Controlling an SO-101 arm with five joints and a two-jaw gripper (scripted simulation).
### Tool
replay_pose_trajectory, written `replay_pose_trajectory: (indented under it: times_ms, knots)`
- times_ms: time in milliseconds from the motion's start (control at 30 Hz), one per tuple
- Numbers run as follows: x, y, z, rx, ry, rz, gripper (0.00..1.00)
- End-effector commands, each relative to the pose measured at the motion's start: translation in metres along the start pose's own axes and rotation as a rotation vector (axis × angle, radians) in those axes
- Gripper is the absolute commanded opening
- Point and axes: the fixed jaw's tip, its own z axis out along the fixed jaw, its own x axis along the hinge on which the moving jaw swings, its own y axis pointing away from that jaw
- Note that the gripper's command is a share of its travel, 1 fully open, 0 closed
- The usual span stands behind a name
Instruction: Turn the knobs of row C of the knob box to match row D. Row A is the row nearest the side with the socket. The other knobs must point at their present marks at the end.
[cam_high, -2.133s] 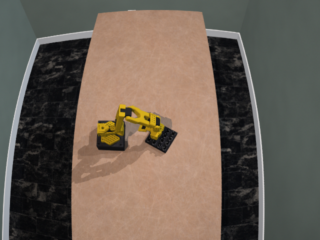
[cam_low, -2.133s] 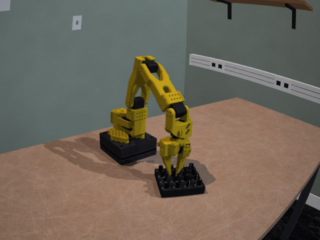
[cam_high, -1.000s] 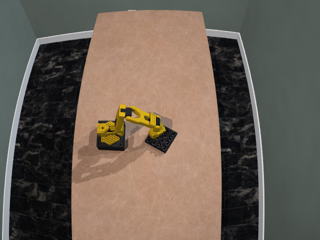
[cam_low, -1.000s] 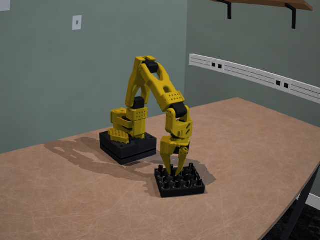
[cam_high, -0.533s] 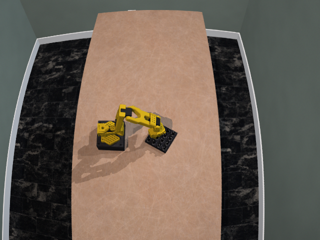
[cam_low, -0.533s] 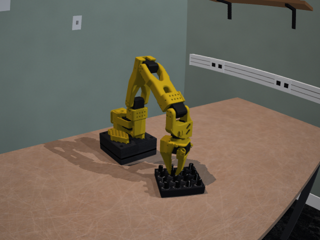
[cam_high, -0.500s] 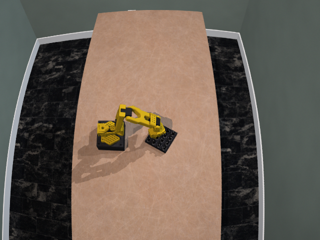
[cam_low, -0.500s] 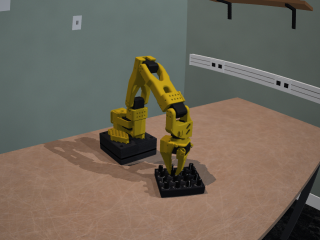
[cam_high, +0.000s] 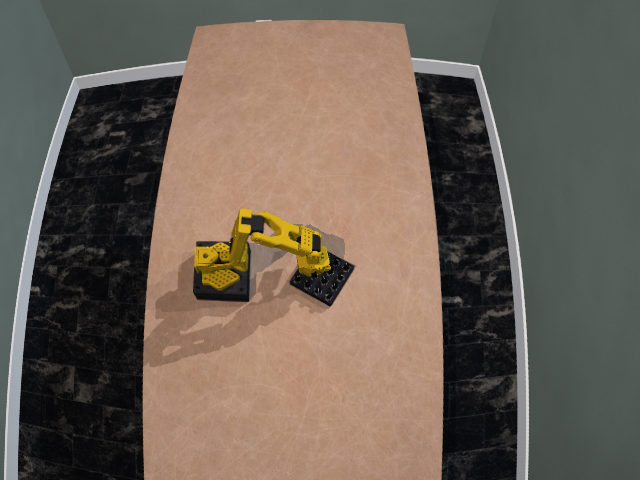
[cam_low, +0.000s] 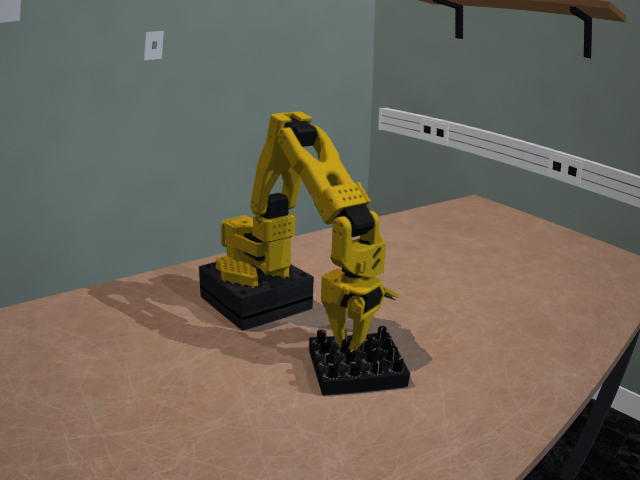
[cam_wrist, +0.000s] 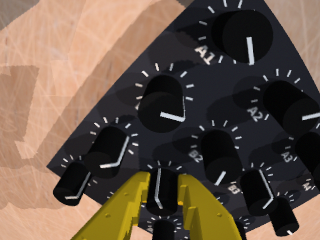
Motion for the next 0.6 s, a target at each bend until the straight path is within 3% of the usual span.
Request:
replay_pose_trajectory:
  times_ms: [0,567]
  knots:
    - [0.0001,0.0011,0.0001,-0.013,-0.005,0.035,0.01]
    - [-0.0001,0.0011,0.0001,-0.013,-0.005,0.067,0.01]
